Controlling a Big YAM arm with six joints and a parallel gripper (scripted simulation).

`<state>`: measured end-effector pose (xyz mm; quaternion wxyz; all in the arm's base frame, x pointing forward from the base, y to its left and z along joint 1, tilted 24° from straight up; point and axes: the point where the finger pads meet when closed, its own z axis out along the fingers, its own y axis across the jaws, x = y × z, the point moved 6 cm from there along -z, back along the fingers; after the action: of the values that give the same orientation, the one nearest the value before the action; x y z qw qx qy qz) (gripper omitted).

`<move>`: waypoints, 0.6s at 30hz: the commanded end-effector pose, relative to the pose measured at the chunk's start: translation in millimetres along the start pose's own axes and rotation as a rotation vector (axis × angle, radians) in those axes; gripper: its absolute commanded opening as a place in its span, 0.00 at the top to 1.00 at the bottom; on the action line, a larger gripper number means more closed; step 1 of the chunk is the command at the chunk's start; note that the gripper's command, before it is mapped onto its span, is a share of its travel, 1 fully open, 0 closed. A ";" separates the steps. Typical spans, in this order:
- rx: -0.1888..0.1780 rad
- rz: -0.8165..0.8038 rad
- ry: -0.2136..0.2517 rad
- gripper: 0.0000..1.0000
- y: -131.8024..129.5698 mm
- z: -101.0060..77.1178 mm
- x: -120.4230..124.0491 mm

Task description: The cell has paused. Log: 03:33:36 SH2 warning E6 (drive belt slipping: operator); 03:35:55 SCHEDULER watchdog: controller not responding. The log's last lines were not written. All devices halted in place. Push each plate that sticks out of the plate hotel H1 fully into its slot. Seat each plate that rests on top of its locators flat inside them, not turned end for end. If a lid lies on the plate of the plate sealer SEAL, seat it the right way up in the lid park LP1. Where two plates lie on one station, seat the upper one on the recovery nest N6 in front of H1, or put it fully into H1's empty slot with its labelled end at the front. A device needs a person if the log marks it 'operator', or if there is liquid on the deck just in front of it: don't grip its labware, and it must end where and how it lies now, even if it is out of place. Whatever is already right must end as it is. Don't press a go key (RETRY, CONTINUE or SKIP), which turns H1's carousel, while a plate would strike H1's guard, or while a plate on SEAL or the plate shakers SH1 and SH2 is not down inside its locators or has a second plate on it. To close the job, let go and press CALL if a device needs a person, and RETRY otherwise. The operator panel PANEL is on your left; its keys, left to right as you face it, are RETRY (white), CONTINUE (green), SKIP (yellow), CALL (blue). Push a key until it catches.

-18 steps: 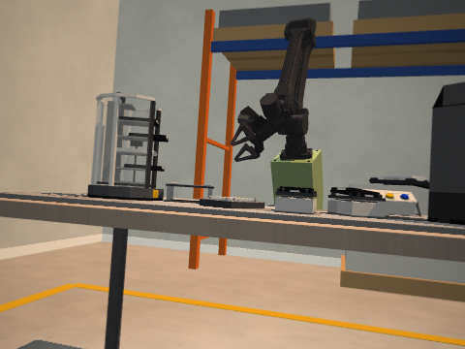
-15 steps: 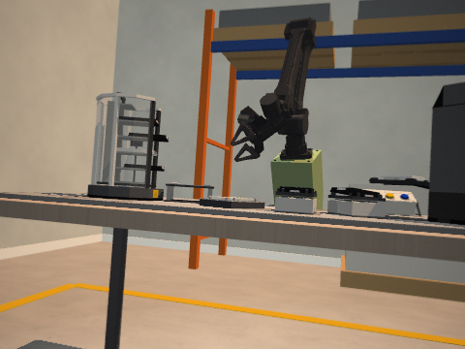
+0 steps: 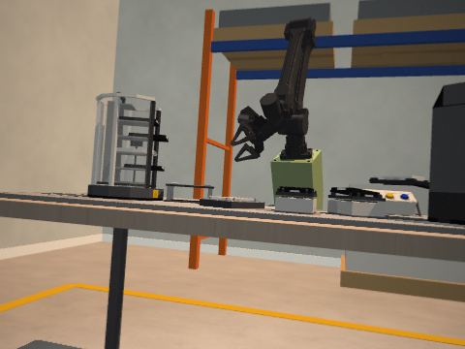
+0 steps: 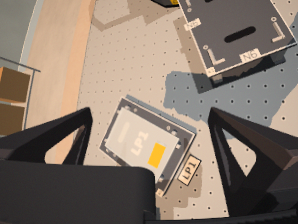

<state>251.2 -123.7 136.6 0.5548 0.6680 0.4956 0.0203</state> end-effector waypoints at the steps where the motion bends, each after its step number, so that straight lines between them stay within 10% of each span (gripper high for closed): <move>1: -0.035 -0.046 0.030 0.00 28.1 -3.8 2.5; 18: -0.004 -0.496 0.269 0.00 54.0 -24.0 30.7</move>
<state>275.7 -88.1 158.8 0.4836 0.5510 0.6799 -0.0165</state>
